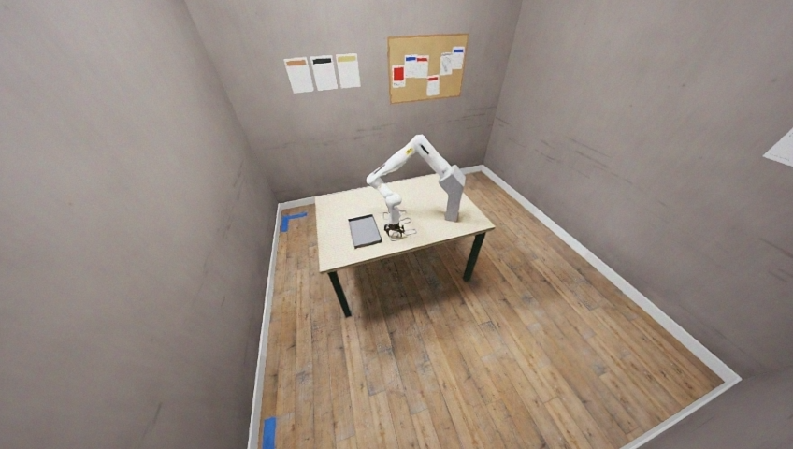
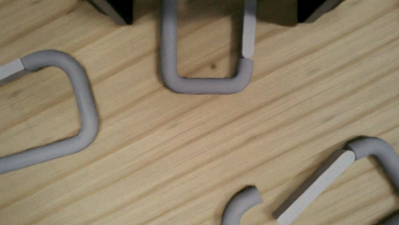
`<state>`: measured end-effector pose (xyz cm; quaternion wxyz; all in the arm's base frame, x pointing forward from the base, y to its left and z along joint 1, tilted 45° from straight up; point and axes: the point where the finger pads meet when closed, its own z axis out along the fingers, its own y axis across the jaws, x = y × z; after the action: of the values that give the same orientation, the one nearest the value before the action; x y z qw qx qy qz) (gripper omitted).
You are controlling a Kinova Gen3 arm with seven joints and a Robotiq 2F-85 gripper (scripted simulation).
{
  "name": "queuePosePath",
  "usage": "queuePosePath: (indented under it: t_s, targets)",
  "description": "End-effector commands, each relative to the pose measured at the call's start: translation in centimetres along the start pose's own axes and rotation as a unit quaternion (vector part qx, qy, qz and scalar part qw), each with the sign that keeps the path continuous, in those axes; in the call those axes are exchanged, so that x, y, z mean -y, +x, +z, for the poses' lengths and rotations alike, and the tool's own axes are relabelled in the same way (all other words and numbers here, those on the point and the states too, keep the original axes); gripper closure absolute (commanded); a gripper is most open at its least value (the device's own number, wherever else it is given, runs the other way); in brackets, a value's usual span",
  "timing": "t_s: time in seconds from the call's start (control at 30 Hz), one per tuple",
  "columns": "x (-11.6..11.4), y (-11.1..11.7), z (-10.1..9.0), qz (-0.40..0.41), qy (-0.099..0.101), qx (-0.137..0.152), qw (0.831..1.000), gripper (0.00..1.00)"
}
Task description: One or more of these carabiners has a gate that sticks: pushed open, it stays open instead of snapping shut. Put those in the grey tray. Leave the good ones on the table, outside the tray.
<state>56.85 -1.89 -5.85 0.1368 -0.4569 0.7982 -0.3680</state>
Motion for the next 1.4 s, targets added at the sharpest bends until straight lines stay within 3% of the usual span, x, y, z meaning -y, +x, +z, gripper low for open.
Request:
queuePosePath:
  t_s: [0.0,0.03,1.37]
  targets:
    - [0.03,-0.06,-0.05,0.0,0.0,0.001,1.0,0.0]
    - [0.03,-0.06,-0.05,0.0,0.0,0.001,1.0,0.25]
    - [-0.3,-0.18,-0.28,-0.003,-0.003,0.002,1.0,0.25]
